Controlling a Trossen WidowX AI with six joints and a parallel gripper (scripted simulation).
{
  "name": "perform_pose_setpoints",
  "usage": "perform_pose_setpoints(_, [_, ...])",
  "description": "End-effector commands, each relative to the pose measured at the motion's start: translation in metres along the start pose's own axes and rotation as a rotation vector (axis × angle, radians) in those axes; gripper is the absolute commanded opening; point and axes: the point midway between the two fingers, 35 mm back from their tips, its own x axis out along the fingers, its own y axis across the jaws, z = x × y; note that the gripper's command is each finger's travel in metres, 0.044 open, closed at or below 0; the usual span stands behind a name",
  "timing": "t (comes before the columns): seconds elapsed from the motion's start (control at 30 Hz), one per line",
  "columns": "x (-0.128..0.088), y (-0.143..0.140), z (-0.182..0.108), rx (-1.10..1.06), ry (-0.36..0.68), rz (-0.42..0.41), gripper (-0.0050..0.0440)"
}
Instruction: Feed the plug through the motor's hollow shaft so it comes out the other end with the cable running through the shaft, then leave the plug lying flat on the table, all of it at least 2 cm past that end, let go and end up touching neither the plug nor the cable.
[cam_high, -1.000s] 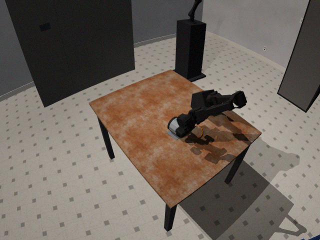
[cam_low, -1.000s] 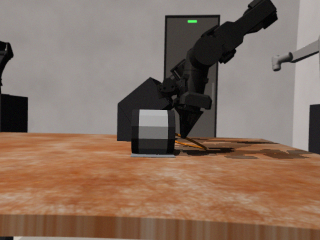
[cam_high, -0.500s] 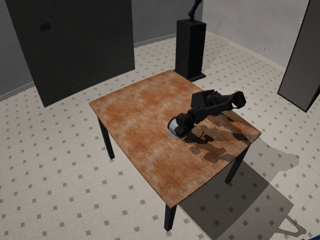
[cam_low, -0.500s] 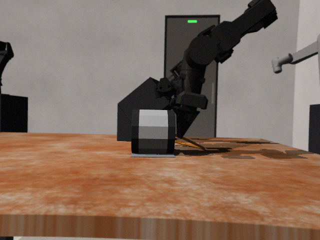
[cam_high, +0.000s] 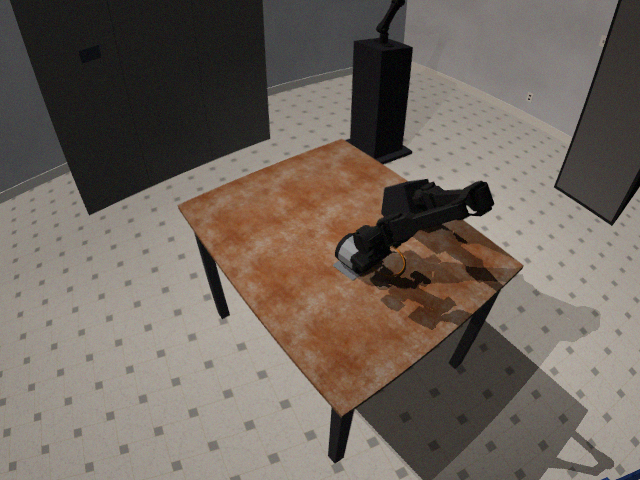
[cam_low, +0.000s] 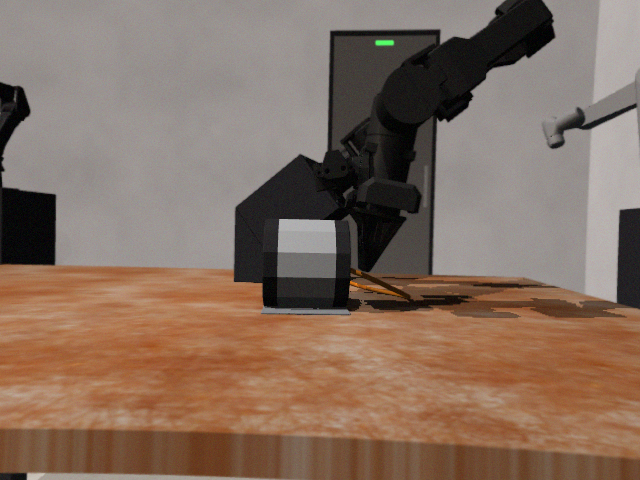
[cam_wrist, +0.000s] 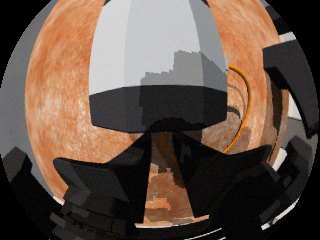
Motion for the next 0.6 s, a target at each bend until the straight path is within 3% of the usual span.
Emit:
perform_pose_setpoints(0.0, [0.002,-0.001,0.000,0.002,0.000,-0.003,0.0100])
perform_pose_setpoints(0.13, [0.008,-0.002,-0.015,-0.011,0.001,0.006,0.0100])
perform_pose_setpoints(0.57, [0.011,-0.001,-0.014,-0.019,0.004,0.009,0.0093])
